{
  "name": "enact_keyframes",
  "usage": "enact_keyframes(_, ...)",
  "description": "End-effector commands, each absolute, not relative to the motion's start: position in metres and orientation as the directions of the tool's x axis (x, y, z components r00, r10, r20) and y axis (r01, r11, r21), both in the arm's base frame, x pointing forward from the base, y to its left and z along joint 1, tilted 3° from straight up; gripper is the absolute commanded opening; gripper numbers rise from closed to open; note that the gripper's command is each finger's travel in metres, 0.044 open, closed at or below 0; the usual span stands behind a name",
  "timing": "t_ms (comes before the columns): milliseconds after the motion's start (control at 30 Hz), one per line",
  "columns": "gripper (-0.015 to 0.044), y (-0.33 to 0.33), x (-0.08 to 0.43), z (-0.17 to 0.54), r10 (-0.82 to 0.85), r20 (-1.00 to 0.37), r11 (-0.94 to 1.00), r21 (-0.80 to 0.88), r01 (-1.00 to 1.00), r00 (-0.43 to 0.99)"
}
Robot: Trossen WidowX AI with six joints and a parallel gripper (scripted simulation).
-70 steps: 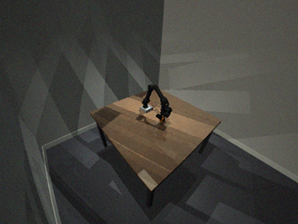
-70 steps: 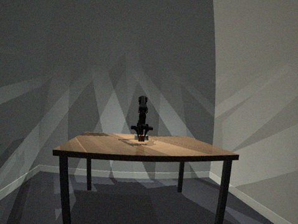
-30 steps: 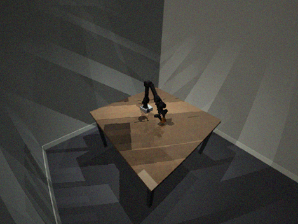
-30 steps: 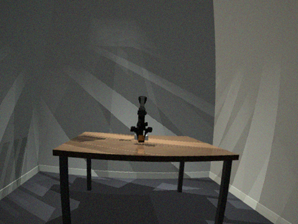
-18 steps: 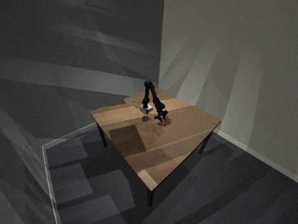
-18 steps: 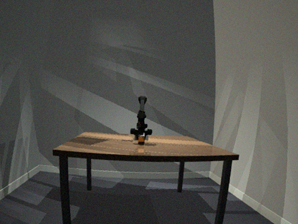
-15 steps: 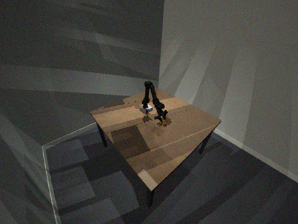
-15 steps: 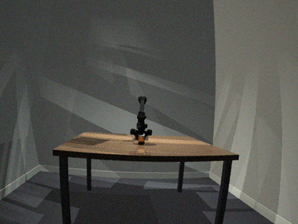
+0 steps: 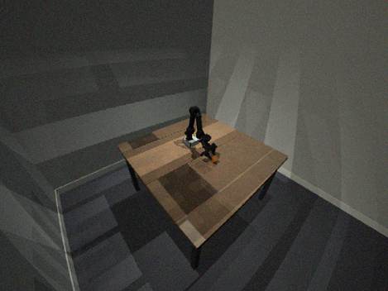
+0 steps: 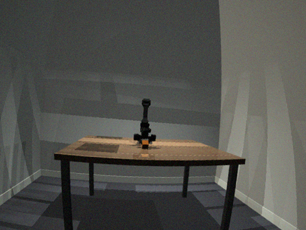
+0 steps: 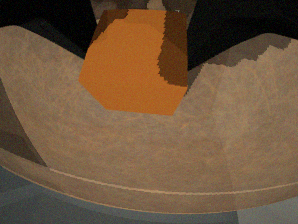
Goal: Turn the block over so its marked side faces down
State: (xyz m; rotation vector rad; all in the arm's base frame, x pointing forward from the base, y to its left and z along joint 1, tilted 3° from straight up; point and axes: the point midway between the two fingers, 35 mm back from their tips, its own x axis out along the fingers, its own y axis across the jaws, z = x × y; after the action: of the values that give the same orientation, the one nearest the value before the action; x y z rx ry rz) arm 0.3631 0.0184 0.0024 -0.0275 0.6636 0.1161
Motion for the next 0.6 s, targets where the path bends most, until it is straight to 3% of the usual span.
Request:
enact_keyframes(0, 0.0, 0.0188, 0.3562, -0.0006, 0.106, -0.577, 0.993, 0.017, -0.117, 0.81)
enact_keyframes(567, 0.0, 0.0186, 0.3495, 0.0056, 0.111, -0.501, 0.993, 0.016, -0.119, 0.858)
